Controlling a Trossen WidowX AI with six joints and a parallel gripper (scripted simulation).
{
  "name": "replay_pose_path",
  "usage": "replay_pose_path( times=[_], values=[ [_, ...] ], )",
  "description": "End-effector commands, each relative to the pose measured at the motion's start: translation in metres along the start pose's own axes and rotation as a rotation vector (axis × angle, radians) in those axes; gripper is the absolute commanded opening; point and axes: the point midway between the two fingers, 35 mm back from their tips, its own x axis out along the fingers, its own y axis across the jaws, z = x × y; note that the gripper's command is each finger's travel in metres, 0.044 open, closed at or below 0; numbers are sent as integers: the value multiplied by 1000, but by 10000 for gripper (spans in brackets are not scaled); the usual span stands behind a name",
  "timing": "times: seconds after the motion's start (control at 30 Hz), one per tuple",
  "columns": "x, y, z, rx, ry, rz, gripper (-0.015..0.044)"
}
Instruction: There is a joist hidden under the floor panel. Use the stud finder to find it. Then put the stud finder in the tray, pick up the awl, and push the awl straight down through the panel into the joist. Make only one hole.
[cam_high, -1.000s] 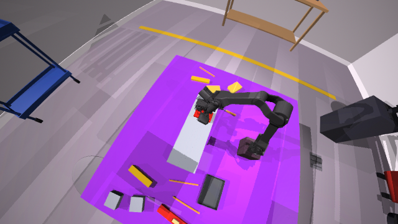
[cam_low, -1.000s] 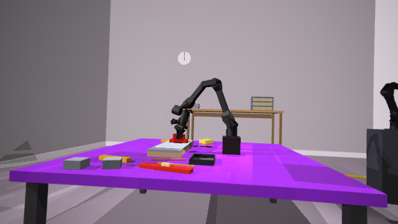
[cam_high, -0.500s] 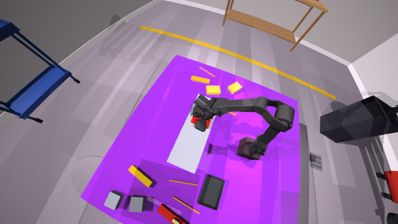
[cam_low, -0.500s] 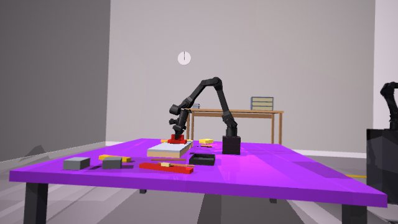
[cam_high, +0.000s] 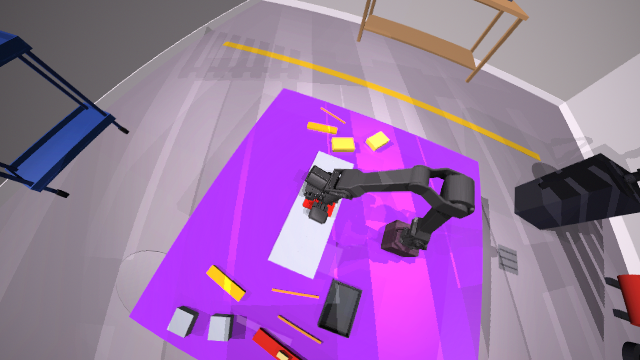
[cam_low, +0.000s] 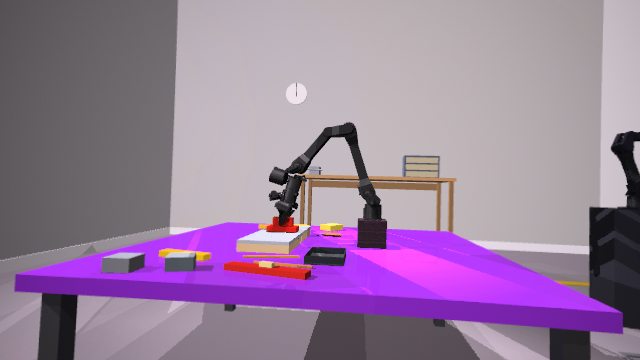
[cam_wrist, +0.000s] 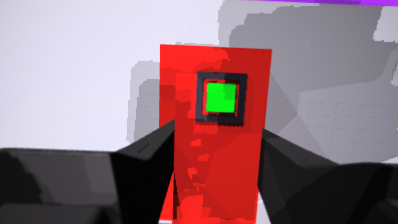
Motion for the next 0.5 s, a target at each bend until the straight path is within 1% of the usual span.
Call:
replay_pose_path(
  times=[0.0,0.47],
  values=[
    [1,14,-2,1,3,2,0],
    [0,58,-1,2,3,6,0]
  ],
)
